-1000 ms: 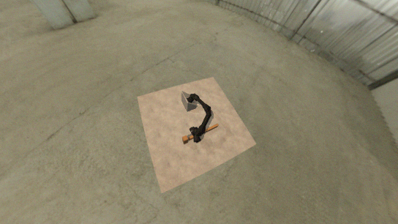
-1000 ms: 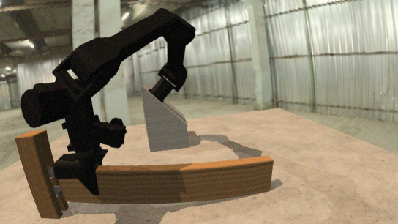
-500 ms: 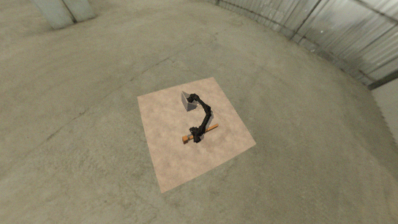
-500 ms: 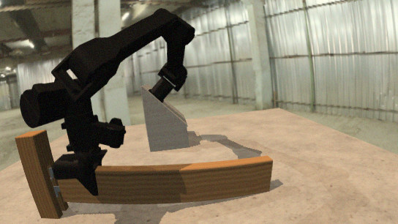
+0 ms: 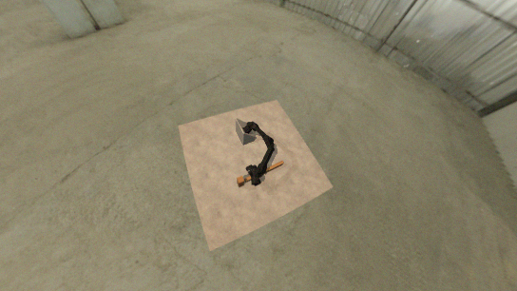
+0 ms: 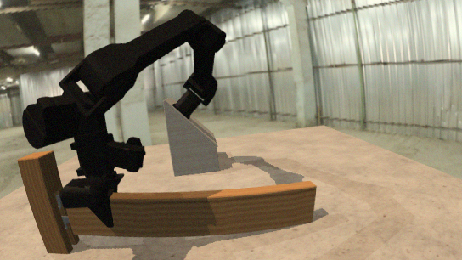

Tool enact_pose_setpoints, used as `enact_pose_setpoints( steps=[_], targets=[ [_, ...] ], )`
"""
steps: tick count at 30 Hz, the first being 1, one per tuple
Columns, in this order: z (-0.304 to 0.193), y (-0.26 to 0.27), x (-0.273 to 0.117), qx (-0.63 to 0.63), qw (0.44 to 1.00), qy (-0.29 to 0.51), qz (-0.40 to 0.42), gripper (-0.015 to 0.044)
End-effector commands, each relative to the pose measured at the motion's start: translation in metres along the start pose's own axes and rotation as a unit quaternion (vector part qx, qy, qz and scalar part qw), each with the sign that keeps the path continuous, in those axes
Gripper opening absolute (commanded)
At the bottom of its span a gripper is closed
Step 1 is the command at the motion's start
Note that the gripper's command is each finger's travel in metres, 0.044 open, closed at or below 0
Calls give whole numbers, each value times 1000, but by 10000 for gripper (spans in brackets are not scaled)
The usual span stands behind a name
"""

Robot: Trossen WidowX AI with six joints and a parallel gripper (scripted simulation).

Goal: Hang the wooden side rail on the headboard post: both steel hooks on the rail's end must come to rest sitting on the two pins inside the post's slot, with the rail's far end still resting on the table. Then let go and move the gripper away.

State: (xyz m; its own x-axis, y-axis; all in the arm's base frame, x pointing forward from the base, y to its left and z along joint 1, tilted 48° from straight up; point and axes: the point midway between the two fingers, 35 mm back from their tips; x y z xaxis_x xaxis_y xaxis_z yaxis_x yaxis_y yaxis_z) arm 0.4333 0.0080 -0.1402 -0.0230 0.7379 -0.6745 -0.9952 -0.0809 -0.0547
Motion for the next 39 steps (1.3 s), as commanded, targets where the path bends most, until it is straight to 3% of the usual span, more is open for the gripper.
enact_pose_setpoints(
  steps=[1, 39],
  targets=[
    [-5, -1, -6, 2, 1000, 3, -8, 0],
    [-9, 1, -6, 2, 1000, 3, -8, 0]
  ],
)
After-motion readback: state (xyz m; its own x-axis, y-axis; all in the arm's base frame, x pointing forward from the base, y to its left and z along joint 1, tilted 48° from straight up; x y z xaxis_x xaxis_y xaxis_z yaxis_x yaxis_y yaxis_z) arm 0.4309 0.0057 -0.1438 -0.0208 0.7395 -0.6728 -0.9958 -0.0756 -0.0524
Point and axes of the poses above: the point midway between the two fingers, 35 mm back from their tips, its own x axis out along the fingers, its own y axis across the jaws, z = x × y, and after that the axes turned 1 degree about -x, right-handed
